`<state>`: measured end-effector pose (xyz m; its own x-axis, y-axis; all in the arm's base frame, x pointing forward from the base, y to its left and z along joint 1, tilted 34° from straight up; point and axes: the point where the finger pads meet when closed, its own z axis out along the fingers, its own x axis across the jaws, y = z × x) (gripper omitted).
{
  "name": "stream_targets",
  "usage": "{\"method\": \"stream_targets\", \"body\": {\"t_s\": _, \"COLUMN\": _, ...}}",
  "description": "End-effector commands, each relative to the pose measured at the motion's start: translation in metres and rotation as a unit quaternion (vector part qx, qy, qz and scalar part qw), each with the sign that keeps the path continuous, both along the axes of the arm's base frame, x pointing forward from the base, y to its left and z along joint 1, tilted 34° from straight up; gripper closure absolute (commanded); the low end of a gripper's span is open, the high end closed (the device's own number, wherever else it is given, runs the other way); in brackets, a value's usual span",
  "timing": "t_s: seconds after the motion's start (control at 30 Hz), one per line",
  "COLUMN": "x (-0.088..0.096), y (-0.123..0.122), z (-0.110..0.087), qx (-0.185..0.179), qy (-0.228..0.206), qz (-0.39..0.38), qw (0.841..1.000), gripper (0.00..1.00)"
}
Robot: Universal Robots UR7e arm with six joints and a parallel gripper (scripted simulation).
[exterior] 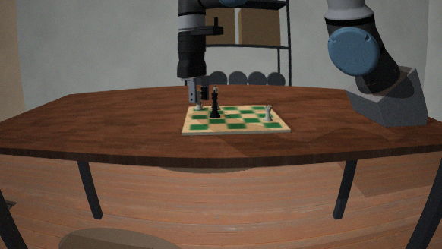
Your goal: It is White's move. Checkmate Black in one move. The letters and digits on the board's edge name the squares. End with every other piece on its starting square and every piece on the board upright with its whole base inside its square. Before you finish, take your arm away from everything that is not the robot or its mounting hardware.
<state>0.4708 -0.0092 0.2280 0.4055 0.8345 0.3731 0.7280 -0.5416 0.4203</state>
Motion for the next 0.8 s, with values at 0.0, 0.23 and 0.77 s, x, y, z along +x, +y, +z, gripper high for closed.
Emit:
{"method": "stream_targets", "body": {"t_s": 0.0, "x": 0.0001, "y": -0.0001, "z": 0.0005, "qx": 0.0, "qy": -0.001, "qz": 0.0, "qw": 1.0, "gripper": 0.21}}
{"method": "stream_targets", "body": {"t_s": 0.23, "x": 0.0001, "y": -0.0001, "z": 0.0005, "qx": 0.0, "qy": -0.001, "qz": 0.0, "qw": 1.0, "gripper": 0.21}}
{"method": "stream_targets", "body": {"t_s": 0.77, "x": 0.0001, "y": -0.0001, "z": 0.0005, "qx": 0.0, "qy": -0.001, "qz": 0.0, "qw": 1.0, "gripper": 1.0}}
